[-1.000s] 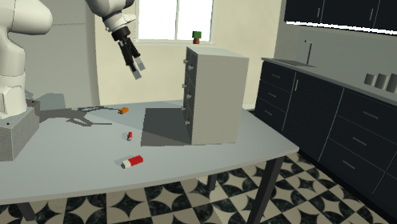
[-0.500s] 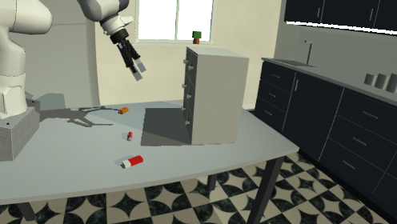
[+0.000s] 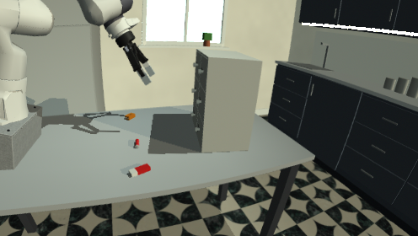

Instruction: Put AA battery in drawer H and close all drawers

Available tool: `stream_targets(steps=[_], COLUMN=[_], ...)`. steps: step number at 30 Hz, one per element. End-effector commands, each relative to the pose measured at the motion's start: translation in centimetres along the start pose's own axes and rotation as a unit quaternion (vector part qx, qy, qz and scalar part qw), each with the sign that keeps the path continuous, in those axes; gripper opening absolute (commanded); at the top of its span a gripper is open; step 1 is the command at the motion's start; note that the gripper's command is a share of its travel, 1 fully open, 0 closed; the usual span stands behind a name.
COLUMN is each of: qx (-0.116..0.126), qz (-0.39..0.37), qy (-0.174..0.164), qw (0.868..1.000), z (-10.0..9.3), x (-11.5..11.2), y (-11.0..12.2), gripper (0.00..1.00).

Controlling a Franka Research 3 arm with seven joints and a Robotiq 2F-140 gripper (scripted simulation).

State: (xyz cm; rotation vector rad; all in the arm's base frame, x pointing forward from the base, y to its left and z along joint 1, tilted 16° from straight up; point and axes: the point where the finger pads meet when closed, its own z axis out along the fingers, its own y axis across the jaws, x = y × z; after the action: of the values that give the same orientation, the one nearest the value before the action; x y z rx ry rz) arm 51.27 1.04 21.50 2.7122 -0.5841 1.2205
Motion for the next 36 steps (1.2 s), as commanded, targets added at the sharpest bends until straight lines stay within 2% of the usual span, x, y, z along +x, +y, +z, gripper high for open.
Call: stream_targets(steps=[1, 12, 18, 22, 23, 27, 28, 32, 33, 36], qx=[-0.001, -0.001, 0.001, 0.001, 0.004, 0.004, 0.002, 0.002, 0.002, 0.002], qz=[-0.012, -0.012, -0.014, -0.014, -0.015, -0.015, -0.016, -0.016, -0.016, -0.016], qy=[0.014, 0.022, 0.04, 0.04, 0.051, 0.051, 0.071, 0.071, 0.098, 0.098], qw=[1.0, 1.0, 0.999, 0.999, 0.999, 0.999, 0.997, 0.997, 0.995, 0.995], z=[0.3, 0.5, 1.1, 1.1, 1.6, 1.6, 2.3, 2.3, 2.9, 2.9], x=[0.4, 0.4, 0.4, 0.4, 0.4, 0.4, 0.4, 0.4, 0.5, 0.5], y=[0.6, 0.7, 0.6, 0.6, 0.4, 0.4, 0.6, 0.6, 0.6, 0.6], gripper=[1.0, 1.0, 1.0, 1.0, 1.0, 1.0, 1.0, 1.0, 1.0, 1.0])
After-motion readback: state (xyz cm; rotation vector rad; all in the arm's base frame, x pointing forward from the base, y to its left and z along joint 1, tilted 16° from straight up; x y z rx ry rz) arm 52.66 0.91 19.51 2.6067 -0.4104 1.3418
